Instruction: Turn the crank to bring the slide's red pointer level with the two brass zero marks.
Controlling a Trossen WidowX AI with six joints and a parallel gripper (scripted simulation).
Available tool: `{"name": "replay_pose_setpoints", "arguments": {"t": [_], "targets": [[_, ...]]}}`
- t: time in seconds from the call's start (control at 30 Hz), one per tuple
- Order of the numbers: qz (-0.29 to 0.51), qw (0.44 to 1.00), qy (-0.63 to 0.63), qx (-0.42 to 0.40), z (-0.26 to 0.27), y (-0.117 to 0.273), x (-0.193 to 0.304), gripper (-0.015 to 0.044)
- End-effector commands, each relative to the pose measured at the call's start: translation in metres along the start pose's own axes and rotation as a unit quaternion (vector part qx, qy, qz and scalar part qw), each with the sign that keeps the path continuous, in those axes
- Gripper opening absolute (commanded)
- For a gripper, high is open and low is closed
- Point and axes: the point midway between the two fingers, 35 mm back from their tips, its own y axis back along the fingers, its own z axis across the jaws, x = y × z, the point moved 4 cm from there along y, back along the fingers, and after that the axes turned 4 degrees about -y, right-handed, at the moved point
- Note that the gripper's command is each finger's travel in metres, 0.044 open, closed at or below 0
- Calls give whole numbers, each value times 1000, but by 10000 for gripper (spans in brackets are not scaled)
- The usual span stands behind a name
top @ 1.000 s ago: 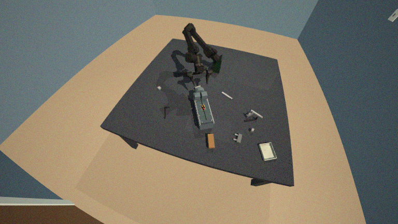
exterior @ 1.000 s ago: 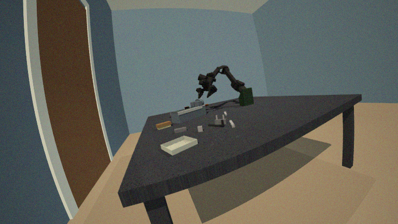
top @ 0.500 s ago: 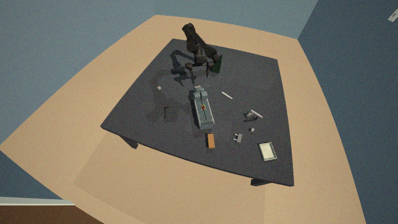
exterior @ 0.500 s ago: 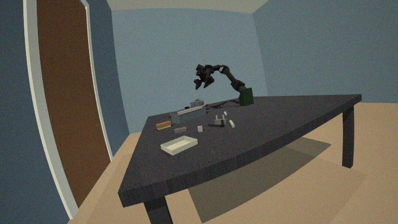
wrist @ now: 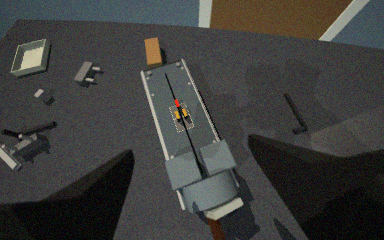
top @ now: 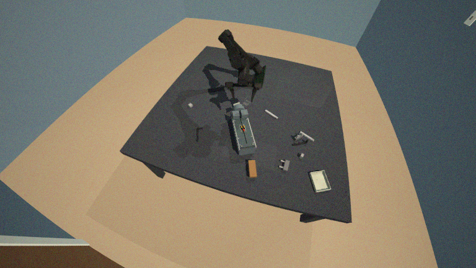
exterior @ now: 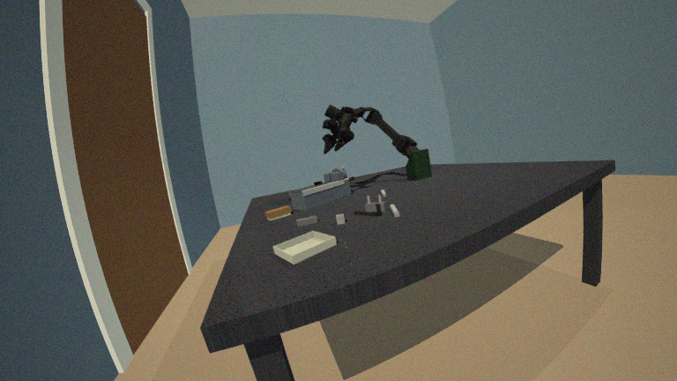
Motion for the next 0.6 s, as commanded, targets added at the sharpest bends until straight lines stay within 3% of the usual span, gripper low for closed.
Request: {"name": "replay_pose_setpoints", "arguments": {"t": [0.0,0.23,0.57], "targets": [[5,1000,-19,17,11,-13,-10,440],[6,998,-42,36,25,-28,-21,440],[6,998,-42,37,21,-68,14,440]]}}
